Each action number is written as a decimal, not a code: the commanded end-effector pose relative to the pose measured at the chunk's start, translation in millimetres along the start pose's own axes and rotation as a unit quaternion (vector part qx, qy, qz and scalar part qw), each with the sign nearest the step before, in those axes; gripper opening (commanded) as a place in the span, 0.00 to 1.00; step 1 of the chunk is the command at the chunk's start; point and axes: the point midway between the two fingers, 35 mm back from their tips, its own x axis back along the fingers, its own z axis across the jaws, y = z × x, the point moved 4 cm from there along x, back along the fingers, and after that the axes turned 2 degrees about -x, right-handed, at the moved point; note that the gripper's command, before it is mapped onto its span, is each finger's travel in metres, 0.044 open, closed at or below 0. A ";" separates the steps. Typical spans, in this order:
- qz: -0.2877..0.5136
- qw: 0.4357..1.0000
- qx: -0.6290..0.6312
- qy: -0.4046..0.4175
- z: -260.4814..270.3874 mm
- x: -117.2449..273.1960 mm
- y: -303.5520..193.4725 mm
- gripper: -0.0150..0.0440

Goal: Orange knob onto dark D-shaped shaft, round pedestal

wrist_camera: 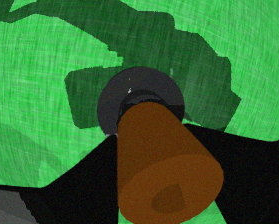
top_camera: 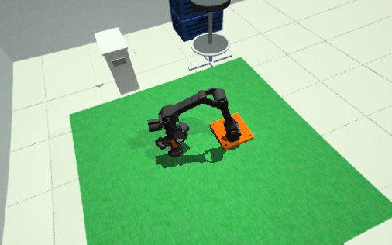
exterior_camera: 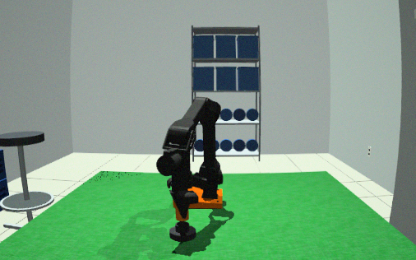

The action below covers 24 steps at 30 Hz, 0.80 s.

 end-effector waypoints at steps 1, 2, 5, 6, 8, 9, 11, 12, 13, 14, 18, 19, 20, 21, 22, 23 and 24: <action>0.002 1.000 0.003 -0.002 -2.7 3.3 -1.6 0.25; 0.002 1.000 0.003 -0.002 -3.1 3.8 -1.8 0.25; 0.002 1.000 0.003 -0.002 -4.5 5.2 -2.6 0.25; 0.002 1.000 0.003 -0.002 -5.0 5.5 -2.9 0.25; 0.002 1.000 0.003 -0.002 -5.3 5.6 -3.1 0.25; 0.002 1.000 0.003 -0.002 -5.3 4.6 -3.1 0.25; 0.002 1.000 0.003 -0.002 -4.9 1.3 -2.9 0.25; 0.002 1.000 0.003 -0.002 -4.7 1.2 -2.8 0.25; 0.002 1.000 0.003 -0.002 -4.7 0.9 -2.7 0.25; 0.002 1.000 0.003 -0.002 -4.8 0.7 -2.8 0.25; 0.002 1.000 0.003 -0.002 -4.9 0.1 -2.8 0.25; 0.002 1.000 0.003 -0.002 -4.8 0.0 -2.8 0.25; 0.002 1.000 0.003 -0.002 -4.7 -0.1 -2.7 0.25; 0.002 1.000 0.003 -0.002 -4.6 -0.2 -2.6 0.25; 0.002 1.000 0.003 -0.002 -4.3 -0.3 -2.5 0.25; 0.002 1.000 0.003 -0.002 -4.0 -0.5 -2.3 0.25; 0.002 1.000 0.003 -0.002 -3.7 -0.7 -2.1 0.25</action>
